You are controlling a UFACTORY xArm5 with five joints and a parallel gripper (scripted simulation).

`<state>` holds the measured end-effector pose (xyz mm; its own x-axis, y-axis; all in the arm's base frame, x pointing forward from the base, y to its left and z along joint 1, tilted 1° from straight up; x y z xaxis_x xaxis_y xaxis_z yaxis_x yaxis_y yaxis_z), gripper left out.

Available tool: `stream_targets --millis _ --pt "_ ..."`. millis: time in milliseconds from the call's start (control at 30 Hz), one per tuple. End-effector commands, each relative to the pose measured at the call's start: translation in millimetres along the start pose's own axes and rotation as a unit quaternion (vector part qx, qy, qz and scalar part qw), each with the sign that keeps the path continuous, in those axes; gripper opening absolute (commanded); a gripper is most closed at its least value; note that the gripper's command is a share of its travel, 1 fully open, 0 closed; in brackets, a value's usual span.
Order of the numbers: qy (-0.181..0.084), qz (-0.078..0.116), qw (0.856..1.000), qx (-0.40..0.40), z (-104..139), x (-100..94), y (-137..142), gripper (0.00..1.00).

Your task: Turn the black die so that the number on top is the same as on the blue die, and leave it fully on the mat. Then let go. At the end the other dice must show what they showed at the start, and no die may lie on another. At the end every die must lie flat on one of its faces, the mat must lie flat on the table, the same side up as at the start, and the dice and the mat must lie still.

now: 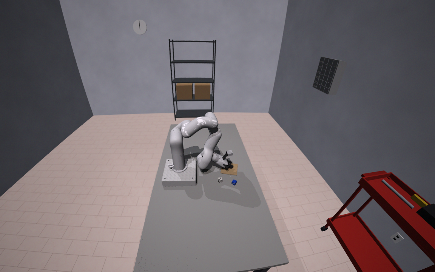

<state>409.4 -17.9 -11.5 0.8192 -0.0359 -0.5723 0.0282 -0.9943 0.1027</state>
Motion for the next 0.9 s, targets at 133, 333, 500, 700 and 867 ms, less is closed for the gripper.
stream_targets --millis 133,333,500,700,867 --pt "0.001 0.0 1.0 0.0 -1 -19.8 0 0.47" --pt "0.001 0.0 1.0 0.0 -1 -34.8 0 0.47" --pt "0.001 0.0 1.0 0.0 -1 -46.9 0 0.47" --pt "0.001 0.0 1.0 0.0 -1 -48.9 0 0.47" --pt "0.001 0.0 1.0 0.0 -6 -52.9 1 0.47"
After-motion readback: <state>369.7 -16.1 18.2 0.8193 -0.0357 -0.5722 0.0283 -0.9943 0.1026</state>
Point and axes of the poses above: the point where the finger pads meet when closed, its own x axis out along the fingers, its own y axis across the jaws, z = x × y, the point moved 3 cm from there along -x, back along the fingers, and after that the axes turned 8 degrees about -x, right-handed, at the moved point
